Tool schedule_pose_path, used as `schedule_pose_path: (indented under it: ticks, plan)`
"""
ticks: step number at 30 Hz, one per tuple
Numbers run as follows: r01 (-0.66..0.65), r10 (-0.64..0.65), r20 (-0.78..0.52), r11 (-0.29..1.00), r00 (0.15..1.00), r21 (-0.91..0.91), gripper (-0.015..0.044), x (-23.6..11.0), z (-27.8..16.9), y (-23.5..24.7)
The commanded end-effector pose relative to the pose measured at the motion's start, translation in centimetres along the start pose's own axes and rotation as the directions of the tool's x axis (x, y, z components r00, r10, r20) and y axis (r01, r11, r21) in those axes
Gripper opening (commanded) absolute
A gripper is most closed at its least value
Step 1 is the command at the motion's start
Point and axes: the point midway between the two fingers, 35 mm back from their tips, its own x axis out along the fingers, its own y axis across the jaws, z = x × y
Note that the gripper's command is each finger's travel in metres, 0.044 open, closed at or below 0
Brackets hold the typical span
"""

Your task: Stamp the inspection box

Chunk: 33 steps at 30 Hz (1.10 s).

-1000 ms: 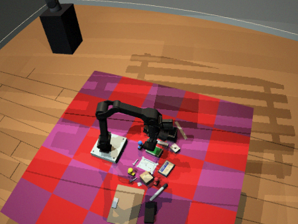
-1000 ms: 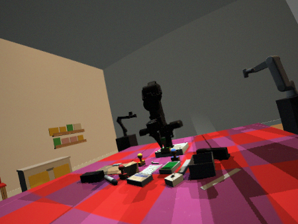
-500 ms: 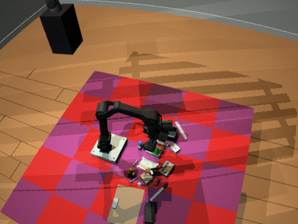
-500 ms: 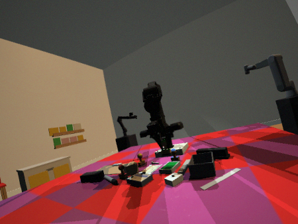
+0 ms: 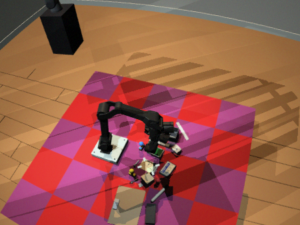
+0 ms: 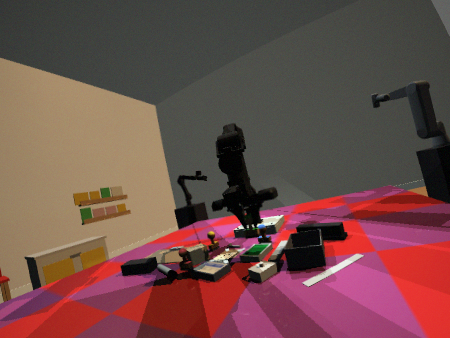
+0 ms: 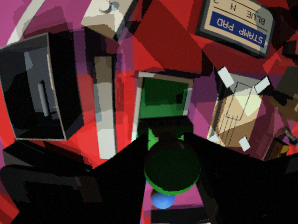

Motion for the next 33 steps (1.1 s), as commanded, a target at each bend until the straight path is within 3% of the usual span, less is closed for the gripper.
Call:
schedule_pose_path:
  ticks: [1, 33]
  plan:
    - [-0.003, 0.003, -0.004, 1.0, 1.0, 0.004, 0.0, 0.4, -0.1, 0.0]
    - [-0.003, 0.003, -0.004, 1.0, 1.0, 0.002, 0.0, 2.5, -0.1, 0.0]
